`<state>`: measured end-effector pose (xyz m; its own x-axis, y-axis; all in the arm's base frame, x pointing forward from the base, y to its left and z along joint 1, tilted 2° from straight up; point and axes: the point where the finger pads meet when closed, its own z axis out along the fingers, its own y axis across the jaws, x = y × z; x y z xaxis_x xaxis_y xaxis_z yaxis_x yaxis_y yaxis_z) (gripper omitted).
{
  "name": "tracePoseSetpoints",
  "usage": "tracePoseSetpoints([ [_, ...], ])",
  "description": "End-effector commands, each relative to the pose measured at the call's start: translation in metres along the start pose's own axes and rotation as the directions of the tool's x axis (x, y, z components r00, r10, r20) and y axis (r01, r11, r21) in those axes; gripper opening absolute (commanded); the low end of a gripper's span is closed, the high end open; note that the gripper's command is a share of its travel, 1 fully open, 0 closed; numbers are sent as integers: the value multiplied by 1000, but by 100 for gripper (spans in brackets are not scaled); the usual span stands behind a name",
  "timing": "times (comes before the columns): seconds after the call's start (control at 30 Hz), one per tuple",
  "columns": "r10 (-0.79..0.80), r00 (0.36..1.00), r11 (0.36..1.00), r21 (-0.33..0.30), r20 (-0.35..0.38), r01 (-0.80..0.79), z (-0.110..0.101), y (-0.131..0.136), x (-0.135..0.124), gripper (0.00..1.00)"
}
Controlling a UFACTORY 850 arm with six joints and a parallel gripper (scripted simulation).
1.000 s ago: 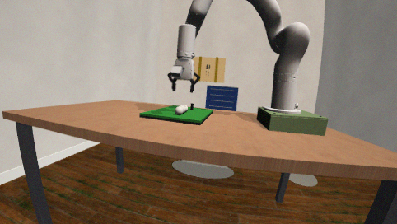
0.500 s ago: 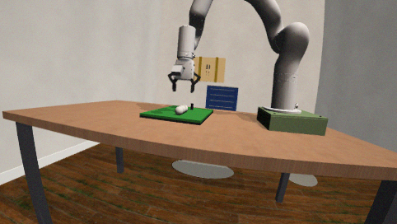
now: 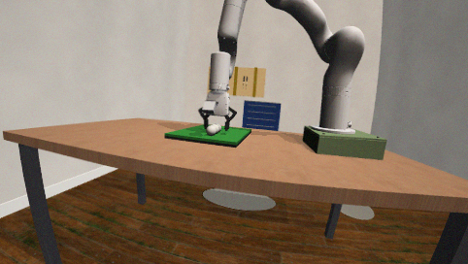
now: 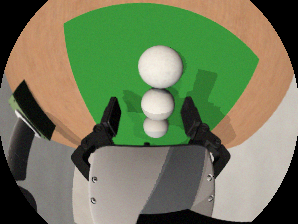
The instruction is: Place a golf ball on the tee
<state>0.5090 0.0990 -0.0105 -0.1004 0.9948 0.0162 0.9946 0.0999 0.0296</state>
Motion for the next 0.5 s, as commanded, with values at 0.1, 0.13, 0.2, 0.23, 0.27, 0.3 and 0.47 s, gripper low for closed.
tracePoseSetpoints([
  [0.1, 0, 1000, 1000, -5, -3, 0, 8, 6, 1, 100],
  [0.13, 0, 1000, 1000, -5, -3, 0, 8, 6, 1, 100],
  [0.2, 0, 1000, 1000, -5, -3, 0, 8, 6, 1, 0],
  [0.23, 0, 1000, 1000, -5, -3, 0, 8, 6, 1, 0],
  [0.27, 0, 1000, 1000, -5, -3, 0, 8, 6, 1, 0],
  [0.3, 0, 1000, 1000, -5, -3, 0, 8, 6, 1, 0],
  [0.47, 0, 1000, 1000, -5, -3, 0, 8, 6, 1, 0],
])
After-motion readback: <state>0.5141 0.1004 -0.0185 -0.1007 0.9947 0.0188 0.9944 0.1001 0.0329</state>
